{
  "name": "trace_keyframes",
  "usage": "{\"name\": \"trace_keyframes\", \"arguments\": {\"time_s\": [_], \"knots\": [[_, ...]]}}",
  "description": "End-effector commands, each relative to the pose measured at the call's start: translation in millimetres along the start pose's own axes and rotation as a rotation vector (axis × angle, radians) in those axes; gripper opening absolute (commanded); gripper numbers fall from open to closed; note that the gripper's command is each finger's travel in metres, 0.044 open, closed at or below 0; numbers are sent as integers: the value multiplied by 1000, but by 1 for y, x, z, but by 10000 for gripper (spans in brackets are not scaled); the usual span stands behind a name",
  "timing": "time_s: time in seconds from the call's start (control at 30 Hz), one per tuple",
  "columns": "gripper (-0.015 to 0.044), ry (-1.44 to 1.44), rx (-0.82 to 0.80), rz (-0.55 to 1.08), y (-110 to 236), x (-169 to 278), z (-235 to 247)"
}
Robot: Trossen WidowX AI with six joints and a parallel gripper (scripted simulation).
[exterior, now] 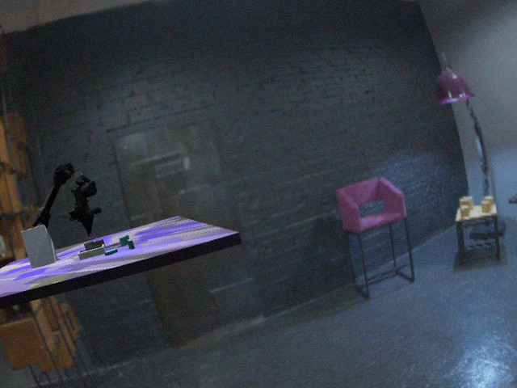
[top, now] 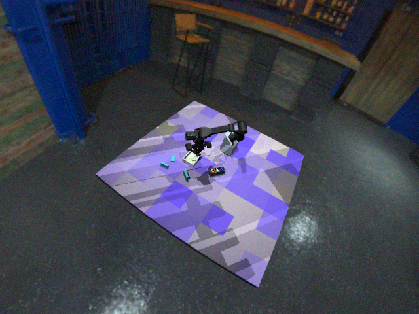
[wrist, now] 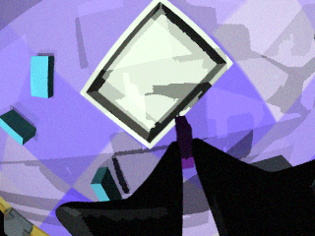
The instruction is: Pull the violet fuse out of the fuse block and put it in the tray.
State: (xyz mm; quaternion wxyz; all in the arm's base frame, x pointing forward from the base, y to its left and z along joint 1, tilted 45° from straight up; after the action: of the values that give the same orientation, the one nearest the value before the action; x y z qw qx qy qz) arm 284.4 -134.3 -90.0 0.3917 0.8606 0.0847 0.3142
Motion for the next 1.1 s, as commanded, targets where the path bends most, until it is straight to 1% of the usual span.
{"name": "trace_keyframes", "arguments": {"time_s": [0.0, 0.1, 0.33, 1.07], "knots": [[0, 1, 7, 0, -4, -24, 16], [0, 3, 10, 3, -6, -35, 23], [0, 3, 10, 3, -7, -36, 23], [0, 3, 11, 4, -43, -36, 22]]}}
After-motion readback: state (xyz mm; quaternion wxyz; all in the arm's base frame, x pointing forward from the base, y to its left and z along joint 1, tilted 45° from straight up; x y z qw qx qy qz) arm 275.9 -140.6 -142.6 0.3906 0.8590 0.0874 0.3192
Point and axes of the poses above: the point midway between the two fingers, 35 mm back from their tips, its own y axis back along the fingers, its own z axis across the jaws, x = y × z, the point moved 1 cm from there along y, back along the fingers, and after that the axes turned 10 degrees about -y, right-handed, at the moved point
